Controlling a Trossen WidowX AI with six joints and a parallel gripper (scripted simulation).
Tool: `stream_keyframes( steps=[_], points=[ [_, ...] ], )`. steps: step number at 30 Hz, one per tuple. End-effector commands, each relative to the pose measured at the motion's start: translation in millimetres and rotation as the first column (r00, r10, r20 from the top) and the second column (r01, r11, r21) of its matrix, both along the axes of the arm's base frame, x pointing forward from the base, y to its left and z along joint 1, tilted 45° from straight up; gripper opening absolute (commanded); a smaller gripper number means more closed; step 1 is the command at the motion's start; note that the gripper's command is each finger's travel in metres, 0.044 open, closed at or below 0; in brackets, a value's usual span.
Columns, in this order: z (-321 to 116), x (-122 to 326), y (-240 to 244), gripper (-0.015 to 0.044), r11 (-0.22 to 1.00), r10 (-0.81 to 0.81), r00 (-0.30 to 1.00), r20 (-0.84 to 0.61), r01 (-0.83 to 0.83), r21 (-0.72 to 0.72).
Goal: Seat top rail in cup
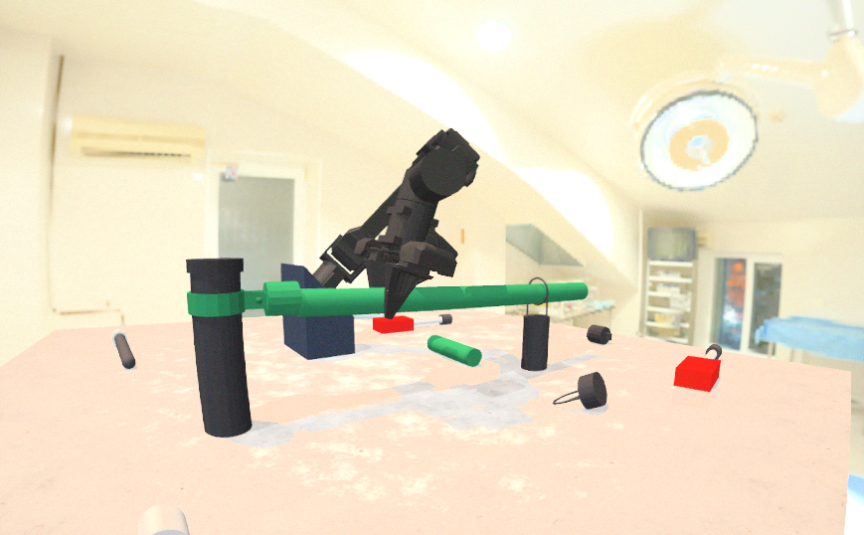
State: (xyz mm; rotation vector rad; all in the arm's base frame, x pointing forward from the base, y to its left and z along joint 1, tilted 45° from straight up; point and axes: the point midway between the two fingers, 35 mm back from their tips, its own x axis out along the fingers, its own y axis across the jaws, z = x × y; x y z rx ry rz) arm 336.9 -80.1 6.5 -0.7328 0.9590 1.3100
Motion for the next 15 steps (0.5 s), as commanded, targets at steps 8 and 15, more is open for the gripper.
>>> stream_keyframes(
  steps=[8, 15],
  points=[
    [0.1, 0.5, -6.7, 0.0, 1.0, -0.001, 1.0, 0.006, 0.001, -0.011],
    [-0.3, 0.5, -7.8, 0.0, 1.0, -0.001, 1.0, 0.006, 0.001, -0.011]
  ],
)
